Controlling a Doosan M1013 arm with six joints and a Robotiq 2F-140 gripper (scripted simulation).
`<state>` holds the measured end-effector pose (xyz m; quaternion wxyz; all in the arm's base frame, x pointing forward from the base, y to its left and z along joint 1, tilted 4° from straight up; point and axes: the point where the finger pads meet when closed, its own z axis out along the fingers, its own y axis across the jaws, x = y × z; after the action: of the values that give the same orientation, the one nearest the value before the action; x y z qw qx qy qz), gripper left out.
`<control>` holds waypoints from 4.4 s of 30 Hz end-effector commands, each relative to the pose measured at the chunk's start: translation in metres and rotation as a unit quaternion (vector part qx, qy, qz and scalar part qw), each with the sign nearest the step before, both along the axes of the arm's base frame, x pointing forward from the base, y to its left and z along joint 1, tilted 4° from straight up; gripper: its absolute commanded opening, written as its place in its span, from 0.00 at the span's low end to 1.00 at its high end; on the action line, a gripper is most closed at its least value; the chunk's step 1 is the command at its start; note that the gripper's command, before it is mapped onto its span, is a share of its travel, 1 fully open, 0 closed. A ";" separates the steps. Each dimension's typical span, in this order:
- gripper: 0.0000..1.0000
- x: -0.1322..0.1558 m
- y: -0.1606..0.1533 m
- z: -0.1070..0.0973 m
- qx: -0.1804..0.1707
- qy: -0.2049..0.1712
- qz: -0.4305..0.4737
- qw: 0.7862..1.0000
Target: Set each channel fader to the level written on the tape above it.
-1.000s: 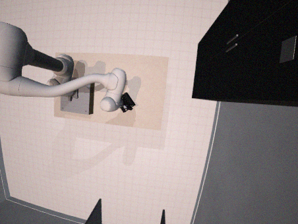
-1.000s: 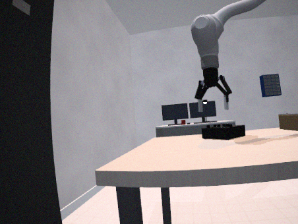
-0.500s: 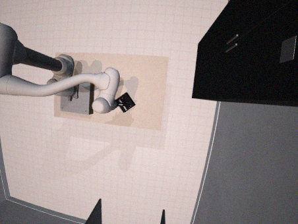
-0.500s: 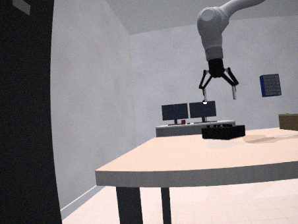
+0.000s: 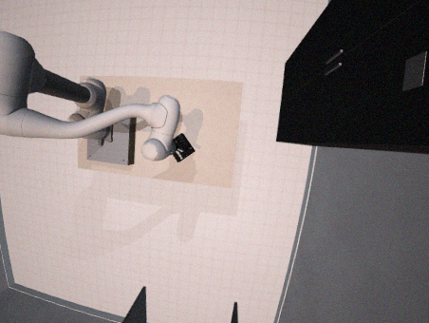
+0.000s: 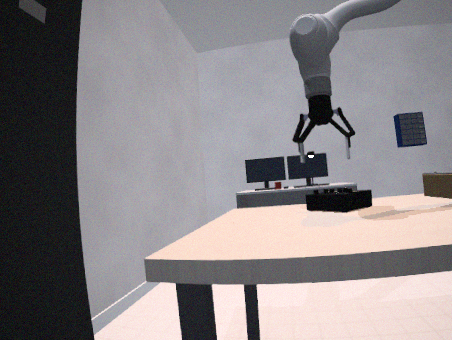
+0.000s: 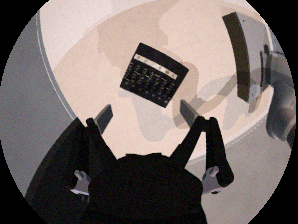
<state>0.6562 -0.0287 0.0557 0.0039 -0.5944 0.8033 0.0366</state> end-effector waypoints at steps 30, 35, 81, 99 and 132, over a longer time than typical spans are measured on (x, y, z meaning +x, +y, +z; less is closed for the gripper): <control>1.00 0.037 0.037 -0.032 -0.003 -0.002 -0.231 0.973; 1.00 0.037 0.037 -0.032 -0.003 -0.002 -0.231 0.973; 1.00 -0.014 -0.014 0.012 -0.014 0.002 0.022 1.000; 1.00 -0.035 -0.032 0.027 -0.013 0.008 0.173 0.985; 1.00 -0.022 -0.068 -0.031 0.016 -0.011 0.806 0.591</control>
<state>0.6324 -0.0917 0.0324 -0.0237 -0.9938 0.1042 0.0315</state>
